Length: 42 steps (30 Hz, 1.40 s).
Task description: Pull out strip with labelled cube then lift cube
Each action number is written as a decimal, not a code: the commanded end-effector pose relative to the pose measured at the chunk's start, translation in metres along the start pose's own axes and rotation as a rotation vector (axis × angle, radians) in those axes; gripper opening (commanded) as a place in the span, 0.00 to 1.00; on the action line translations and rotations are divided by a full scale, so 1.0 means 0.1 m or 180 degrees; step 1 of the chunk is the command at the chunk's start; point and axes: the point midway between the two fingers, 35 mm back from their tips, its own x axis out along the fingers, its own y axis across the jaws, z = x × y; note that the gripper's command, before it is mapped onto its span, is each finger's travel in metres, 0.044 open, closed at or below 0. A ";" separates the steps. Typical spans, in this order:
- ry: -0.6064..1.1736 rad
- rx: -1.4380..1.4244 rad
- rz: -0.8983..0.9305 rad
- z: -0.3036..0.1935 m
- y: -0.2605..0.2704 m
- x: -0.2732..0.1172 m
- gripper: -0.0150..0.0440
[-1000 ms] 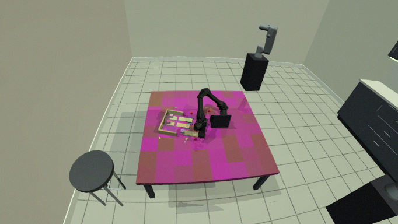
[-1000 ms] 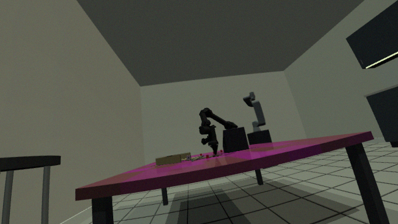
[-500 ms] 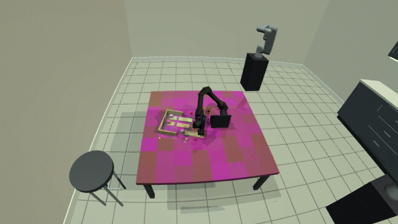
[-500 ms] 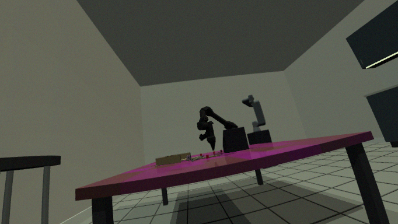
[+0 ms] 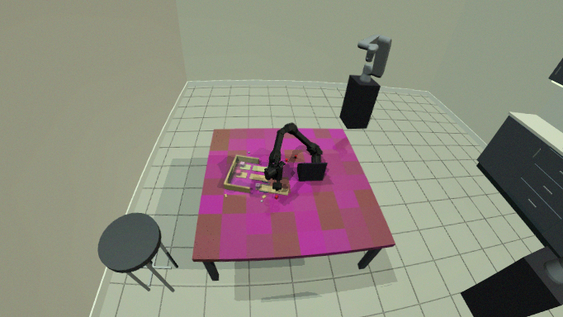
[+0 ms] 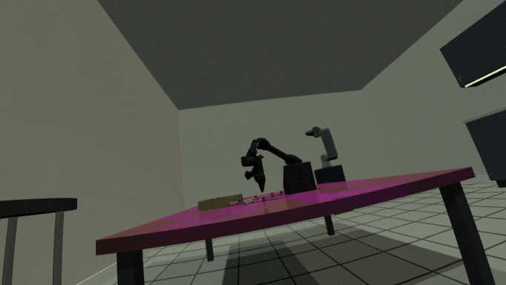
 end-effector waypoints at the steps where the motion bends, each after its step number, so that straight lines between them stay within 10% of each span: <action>1: -0.0011 -0.0005 -0.0006 0.15 -0.02 -0.02 1.00; 36: -0.0025 0.0009 -0.0009 1.41 -0.12 -0.19 1.00; 42: -0.0026 0.0009 -0.0008 1.41 -0.12 -0.12 0.73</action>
